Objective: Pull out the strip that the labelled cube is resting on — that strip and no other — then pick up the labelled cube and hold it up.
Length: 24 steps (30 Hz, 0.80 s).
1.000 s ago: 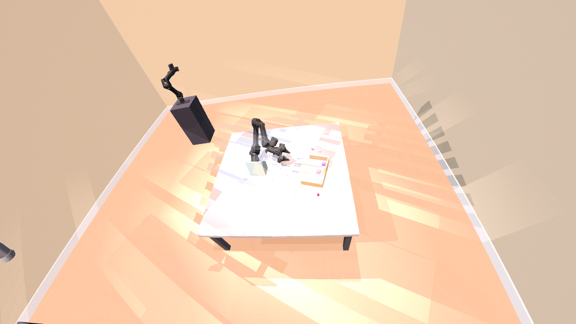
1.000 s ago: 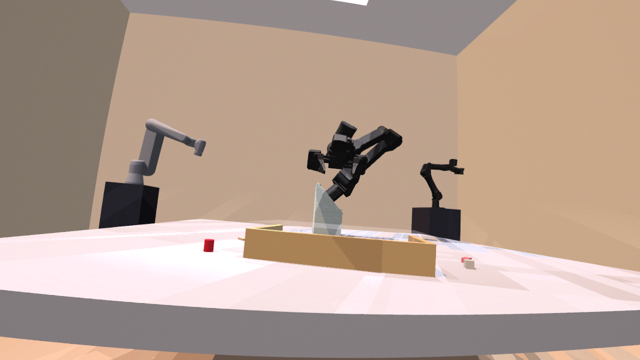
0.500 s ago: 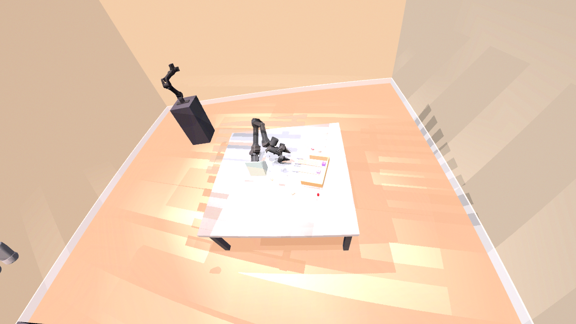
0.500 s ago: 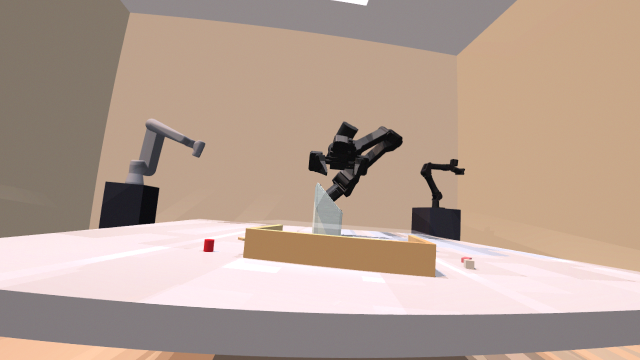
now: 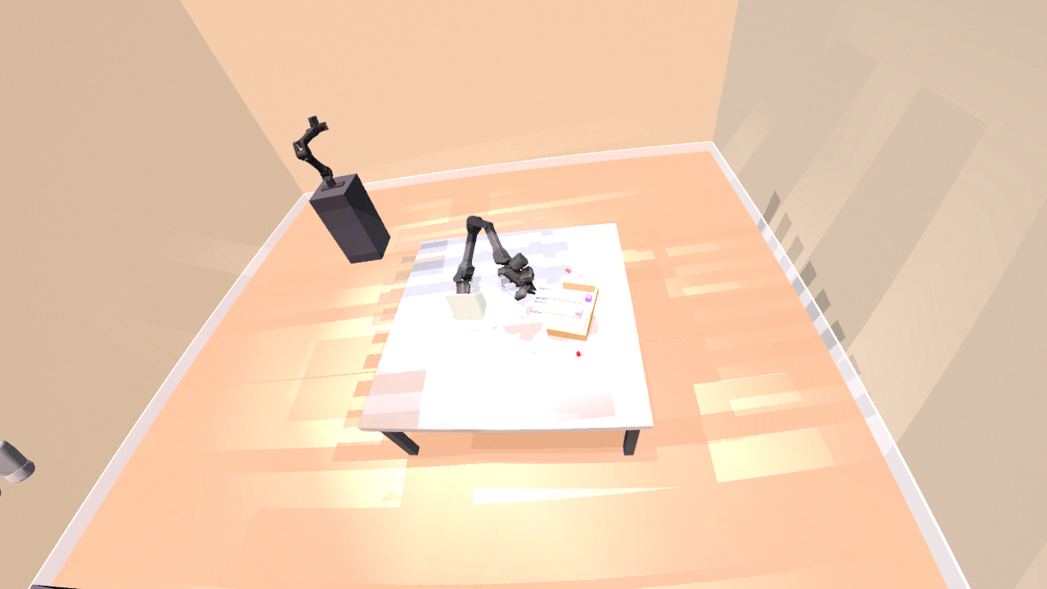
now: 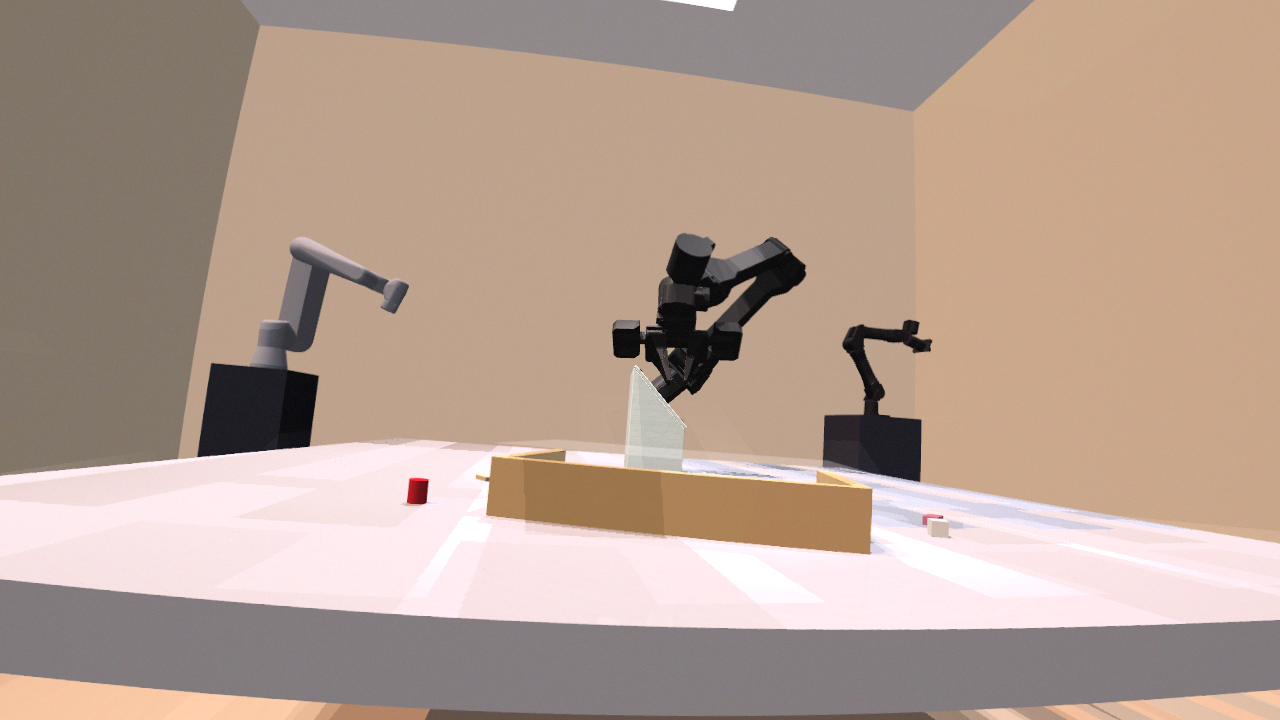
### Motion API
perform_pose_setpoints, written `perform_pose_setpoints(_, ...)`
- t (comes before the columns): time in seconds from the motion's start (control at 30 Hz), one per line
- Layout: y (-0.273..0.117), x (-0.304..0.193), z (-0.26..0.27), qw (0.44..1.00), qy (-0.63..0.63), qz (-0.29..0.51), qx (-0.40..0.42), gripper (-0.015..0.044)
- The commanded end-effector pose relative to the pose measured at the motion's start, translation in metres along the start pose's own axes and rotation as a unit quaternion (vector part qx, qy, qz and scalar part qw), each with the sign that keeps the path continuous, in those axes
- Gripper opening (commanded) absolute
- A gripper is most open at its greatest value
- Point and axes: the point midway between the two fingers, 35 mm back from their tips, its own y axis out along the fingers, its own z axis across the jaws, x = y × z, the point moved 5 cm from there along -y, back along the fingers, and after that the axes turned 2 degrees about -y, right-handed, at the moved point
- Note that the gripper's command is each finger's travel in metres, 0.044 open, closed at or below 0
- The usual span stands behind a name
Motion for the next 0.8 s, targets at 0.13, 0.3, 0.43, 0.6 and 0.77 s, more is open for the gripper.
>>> perform_pose_setpoints(0.13, 0.064, 0.007, 0.023, 0.968, 0.045, 0.245, -0.024, 0.0)
perform_pose_setpoints(0.3, 0.075, 0.006, 0.026, 0.951, 0.055, 0.302, -0.028, 0.0)
perform_pose_setpoints(0.43, 0.075, 0.006, 0.026, 0.951, 0.055, 0.302, -0.028, 0.0)
perform_pose_setpoints(0.6, 0.075, 0.006, 0.026, 0.951, 0.055, 0.302, -0.028, 0.0)
perform_pose_setpoints(0.77, 0.076, 0.006, 0.026, 0.951, 0.055, 0.302, -0.028, 0.0)
